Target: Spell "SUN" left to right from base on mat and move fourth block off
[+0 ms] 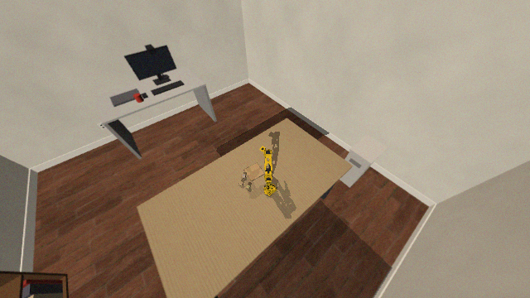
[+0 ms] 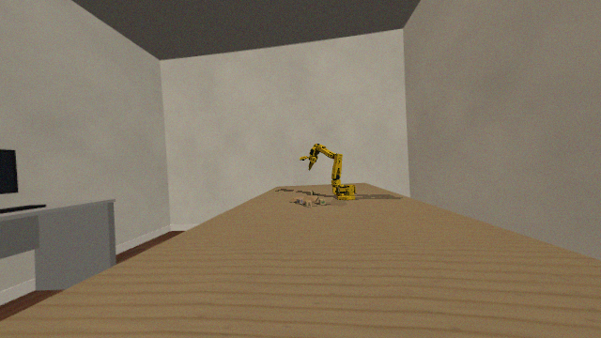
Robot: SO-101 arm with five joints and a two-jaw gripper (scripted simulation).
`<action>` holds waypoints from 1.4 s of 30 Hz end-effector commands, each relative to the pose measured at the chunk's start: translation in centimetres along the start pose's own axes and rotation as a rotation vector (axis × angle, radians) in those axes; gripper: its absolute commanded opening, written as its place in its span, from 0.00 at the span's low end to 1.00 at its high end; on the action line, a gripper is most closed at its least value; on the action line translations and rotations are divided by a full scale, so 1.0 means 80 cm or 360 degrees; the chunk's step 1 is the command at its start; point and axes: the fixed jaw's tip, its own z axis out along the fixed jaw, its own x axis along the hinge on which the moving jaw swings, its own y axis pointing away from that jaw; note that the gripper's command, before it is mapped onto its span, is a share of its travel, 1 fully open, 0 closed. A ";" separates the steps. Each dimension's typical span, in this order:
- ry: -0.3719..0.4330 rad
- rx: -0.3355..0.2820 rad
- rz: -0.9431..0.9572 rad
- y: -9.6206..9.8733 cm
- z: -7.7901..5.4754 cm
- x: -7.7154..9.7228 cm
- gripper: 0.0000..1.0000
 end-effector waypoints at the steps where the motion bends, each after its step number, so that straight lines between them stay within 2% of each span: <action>1: -0.0094 0.0063 0.0238 -0.005 -0.011 -0.011 0.32; 5: -0.0101 0.0050 0.0477 -0.004 -0.009 -0.015 0.32; 7: -0.0101 0.0050 0.0477 -0.004 -0.009 -0.015 0.32; 15: -0.0110 0.0026 0.0887 -0.004 -0.005 -0.021 0.32; 22: -0.0113 0.0012 0.1129 -0.004 -0.003 -0.024 0.32; 42: -0.0114 0.0002 0.1274 -0.004 -0.002 -0.026 0.32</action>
